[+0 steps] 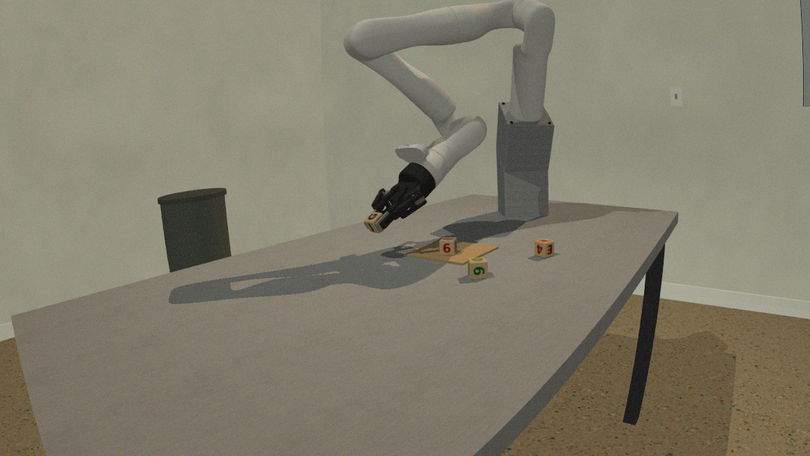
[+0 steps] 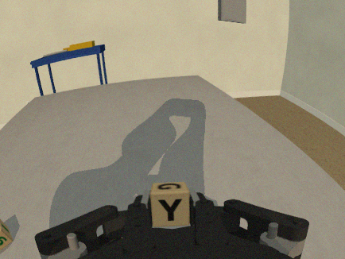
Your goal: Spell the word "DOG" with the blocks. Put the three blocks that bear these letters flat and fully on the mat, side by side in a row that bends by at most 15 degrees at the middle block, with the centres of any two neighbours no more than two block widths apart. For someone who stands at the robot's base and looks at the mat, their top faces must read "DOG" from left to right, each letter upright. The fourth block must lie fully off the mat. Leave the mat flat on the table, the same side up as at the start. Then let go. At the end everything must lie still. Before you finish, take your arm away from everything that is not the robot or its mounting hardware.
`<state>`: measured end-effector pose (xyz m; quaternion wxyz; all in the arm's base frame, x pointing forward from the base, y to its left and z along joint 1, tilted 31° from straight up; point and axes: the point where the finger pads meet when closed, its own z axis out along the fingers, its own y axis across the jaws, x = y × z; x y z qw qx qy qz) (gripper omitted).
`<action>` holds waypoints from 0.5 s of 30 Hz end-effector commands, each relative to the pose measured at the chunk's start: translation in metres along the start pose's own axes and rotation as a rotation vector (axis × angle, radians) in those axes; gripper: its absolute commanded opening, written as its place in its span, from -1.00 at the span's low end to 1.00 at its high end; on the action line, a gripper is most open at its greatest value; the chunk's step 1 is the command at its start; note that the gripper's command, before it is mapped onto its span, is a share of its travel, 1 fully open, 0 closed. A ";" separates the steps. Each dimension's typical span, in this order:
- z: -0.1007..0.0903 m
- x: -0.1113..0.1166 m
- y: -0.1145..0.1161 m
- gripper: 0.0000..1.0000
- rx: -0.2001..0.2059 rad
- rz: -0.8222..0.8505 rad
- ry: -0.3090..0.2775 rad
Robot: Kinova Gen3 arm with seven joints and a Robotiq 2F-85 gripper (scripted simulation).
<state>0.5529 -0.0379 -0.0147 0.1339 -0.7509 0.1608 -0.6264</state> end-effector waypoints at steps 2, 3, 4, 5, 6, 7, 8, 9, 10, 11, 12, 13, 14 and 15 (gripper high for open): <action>0.001 0.001 -0.001 -0.47 0.005 -0.011 0.009; 0.001 0.001 -0.001 -0.47 0.005 -0.011 0.009; 0.002 0.000 -0.001 -0.47 0.005 -0.011 0.009; 0.002 -0.001 -0.001 -0.47 0.005 -0.011 0.009; 0.003 -0.002 -0.001 -0.47 0.005 -0.011 0.010; 0.004 -0.004 -0.001 -0.47 0.005 -0.011 0.010; 0.005 -0.006 -0.001 -0.47 0.005 -0.011 0.010; 0.006 -0.008 -0.001 -0.47 0.005 -0.011 0.010; 0.008 -0.010 -0.001 -0.47 0.005 -0.011 0.009; 0.009 -0.012 -0.001 -0.47 0.005 -0.011 0.009; 0.009 -0.012 -0.001 -0.47 0.005 -0.011 0.009; 0.009 -0.012 -0.001 -0.47 0.005 -0.011 0.009; 0.011 -0.015 -0.001 -0.47 0.005 -0.011 0.009; 0.013 -0.017 -0.001 -0.47 0.005 -0.011 0.009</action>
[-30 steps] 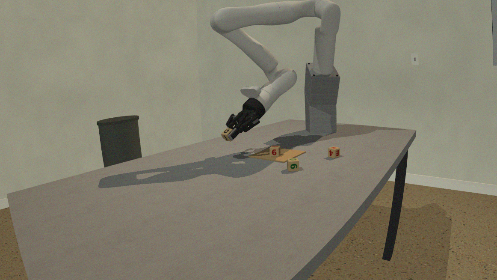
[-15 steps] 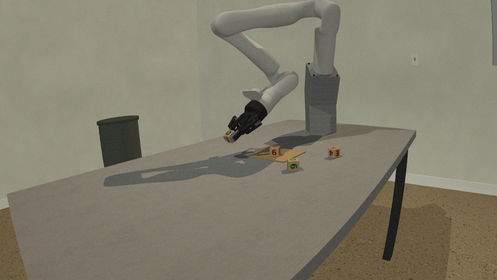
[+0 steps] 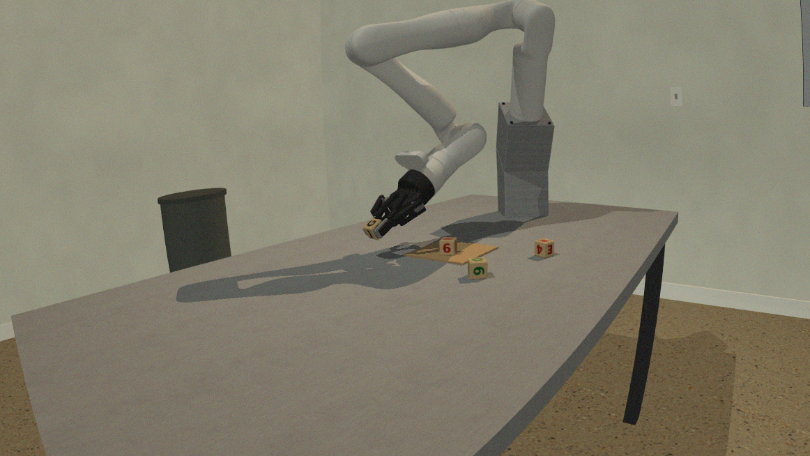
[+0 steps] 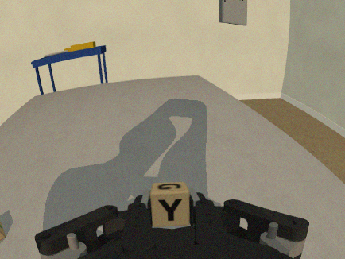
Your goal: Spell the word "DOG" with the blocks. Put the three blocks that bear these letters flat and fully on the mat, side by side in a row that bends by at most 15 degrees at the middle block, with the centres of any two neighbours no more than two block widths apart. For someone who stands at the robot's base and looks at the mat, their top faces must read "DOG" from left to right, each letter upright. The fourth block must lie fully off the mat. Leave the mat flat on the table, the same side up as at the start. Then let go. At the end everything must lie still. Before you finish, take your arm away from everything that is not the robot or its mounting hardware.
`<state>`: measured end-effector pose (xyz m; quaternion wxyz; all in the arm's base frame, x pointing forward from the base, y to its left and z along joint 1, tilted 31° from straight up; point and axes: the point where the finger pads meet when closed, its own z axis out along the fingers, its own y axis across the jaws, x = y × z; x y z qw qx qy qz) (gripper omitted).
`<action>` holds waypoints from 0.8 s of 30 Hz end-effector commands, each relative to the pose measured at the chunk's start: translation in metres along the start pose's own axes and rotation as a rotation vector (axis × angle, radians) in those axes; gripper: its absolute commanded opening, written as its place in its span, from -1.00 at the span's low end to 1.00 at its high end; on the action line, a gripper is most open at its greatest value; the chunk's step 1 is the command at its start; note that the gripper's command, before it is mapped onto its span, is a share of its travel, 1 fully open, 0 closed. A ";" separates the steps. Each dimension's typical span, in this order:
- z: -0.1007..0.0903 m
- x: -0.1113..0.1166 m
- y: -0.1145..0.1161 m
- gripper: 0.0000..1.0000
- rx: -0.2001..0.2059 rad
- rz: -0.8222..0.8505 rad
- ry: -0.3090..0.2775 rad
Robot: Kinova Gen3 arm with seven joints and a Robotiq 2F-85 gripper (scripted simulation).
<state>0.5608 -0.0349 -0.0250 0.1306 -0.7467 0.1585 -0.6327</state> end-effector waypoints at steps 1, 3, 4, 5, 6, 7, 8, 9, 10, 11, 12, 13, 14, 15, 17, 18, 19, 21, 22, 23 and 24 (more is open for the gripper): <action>0.005 -0.011 -0.002 -0.47 0.003 -0.003 -0.006; 0.008 -0.016 -0.002 -0.47 0.003 -0.003 -0.006; 0.009 -0.019 -0.002 -0.47 0.003 -0.003 -0.006; 0.011 -0.021 -0.002 -0.47 0.003 -0.003 -0.006; 0.012 -0.023 -0.002 -0.47 0.003 -0.003 -0.006; 0.013 -0.025 -0.002 -0.47 0.003 -0.003 -0.006; 0.014 -0.027 -0.002 -0.47 0.003 -0.003 -0.006; 0.015 -0.028 -0.002 -0.47 0.003 -0.003 -0.006; 0.016 -0.029 -0.002 -0.47 0.003 -0.003 -0.006; 0.017 -0.030 -0.002 -0.47 0.003 -0.003 -0.006; 0.017 -0.031 -0.002 -0.47 0.003 -0.003 -0.006; 0.017 -0.031 -0.002 -0.47 0.003 -0.003 -0.006; 0.017 -0.031 -0.002 -0.47 0.003 -0.003 -0.006; 0.017 -0.031 -0.002 -0.47 0.003 -0.003 -0.006; 0.018 -0.032 -0.002 -0.47 0.003 -0.003 -0.006; 0.017 -0.032 -0.002 -0.47 0.003 -0.003 -0.006; 0.017 -0.032 -0.002 -0.47 0.004 -0.003 -0.007; 0.017 -0.032 -0.002 -0.47 0.004 -0.002 -0.007; 0.017 -0.032 -0.002 -0.47 0.004 -0.002 -0.007; 0.017 -0.032 -0.002 -0.47 0.004 -0.002 -0.007; 0.017 -0.032 -0.002 -0.47 0.004 -0.002 -0.007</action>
